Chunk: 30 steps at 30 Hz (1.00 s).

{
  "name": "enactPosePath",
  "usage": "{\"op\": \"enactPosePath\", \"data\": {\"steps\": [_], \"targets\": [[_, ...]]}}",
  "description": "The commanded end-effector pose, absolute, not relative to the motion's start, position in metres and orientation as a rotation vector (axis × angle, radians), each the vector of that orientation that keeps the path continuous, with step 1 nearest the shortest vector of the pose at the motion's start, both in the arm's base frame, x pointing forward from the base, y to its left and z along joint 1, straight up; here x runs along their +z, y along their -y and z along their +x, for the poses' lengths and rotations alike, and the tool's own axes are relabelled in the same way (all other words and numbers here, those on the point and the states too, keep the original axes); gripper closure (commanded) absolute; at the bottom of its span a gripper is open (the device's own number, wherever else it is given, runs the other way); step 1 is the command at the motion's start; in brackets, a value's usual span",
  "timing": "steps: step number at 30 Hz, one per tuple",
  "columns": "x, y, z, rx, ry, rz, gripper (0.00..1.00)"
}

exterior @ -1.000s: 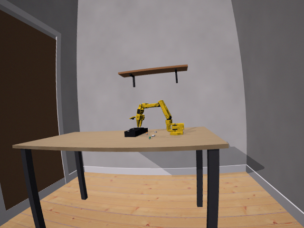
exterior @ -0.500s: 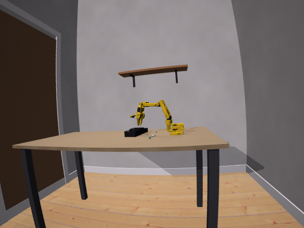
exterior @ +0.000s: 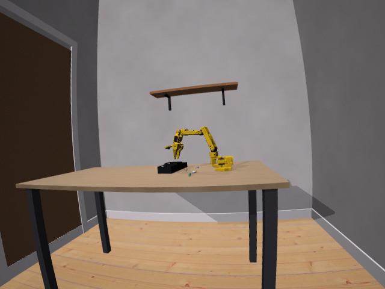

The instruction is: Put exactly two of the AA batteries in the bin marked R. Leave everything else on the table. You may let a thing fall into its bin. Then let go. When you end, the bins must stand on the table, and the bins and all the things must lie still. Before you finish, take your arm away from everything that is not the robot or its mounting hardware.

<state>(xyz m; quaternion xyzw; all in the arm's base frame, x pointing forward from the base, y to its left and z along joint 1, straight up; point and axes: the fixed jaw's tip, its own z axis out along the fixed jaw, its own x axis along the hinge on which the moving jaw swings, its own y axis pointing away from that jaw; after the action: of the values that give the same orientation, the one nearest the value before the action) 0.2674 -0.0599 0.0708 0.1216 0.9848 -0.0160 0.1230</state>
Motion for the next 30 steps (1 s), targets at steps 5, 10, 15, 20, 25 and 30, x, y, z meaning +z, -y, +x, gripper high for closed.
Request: {"op": "enactPosePath", "data": {"steps": [5,10,15,20,25,30], "targets": [[0.101,0.054,0.263,-0.058,-2.794,0.301,0.84],[0.116,0.035,0.237,-0.047,-2.814,0.215,0.84],[0.123,0.023,0.216,-0.040,-2.827,0.151,0.84],[0.127,0.008,0.183,-0.029,-2.843,0.056,0.84],[0.126,0.002,0.166,-0.024,-2.851,0.005,0.84],[0.126,0.001,0.163,-0.023,-2.852,-0.001,0.84]]}}
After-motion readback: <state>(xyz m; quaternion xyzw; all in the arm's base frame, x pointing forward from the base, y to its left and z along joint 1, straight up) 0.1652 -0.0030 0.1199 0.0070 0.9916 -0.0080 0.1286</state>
